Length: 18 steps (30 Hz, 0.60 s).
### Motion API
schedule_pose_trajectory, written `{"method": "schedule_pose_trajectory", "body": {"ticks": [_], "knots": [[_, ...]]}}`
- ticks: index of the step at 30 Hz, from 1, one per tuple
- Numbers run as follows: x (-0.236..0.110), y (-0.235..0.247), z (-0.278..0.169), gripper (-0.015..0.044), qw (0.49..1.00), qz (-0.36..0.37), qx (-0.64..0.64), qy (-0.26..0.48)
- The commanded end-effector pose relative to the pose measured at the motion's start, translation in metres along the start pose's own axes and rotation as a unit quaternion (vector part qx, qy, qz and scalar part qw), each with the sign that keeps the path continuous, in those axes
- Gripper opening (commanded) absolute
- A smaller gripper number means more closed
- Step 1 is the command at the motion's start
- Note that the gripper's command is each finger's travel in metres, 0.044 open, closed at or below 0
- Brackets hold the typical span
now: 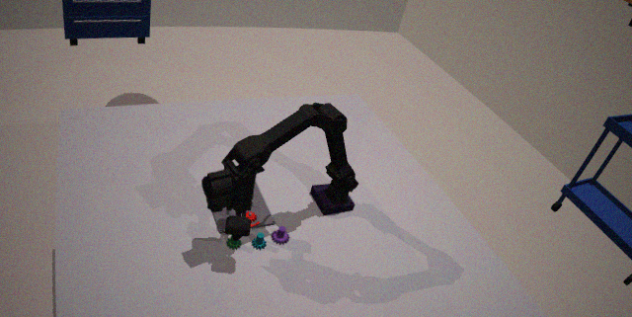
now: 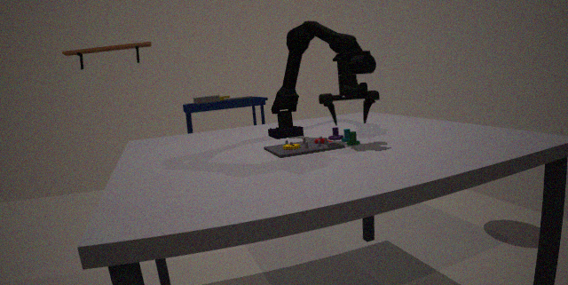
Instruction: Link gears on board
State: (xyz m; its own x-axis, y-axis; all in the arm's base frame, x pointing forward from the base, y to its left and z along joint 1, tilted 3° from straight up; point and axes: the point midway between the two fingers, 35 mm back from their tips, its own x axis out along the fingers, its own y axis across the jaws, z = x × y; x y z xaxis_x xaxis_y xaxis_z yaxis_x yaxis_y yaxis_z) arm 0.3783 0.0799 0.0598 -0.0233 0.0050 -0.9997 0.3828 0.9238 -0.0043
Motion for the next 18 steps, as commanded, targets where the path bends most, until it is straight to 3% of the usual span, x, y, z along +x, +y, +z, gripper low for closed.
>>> {"method": "schedule_pose_trajectory", "body": {"ticks": [1,18], "knots": [[-0.003,0.004,0.001,0.044,1.0,-0.001,0.007,0.003],[0.024,0.004,0.001,0.044,1.0,-0.001,0.007,0.003]]}}
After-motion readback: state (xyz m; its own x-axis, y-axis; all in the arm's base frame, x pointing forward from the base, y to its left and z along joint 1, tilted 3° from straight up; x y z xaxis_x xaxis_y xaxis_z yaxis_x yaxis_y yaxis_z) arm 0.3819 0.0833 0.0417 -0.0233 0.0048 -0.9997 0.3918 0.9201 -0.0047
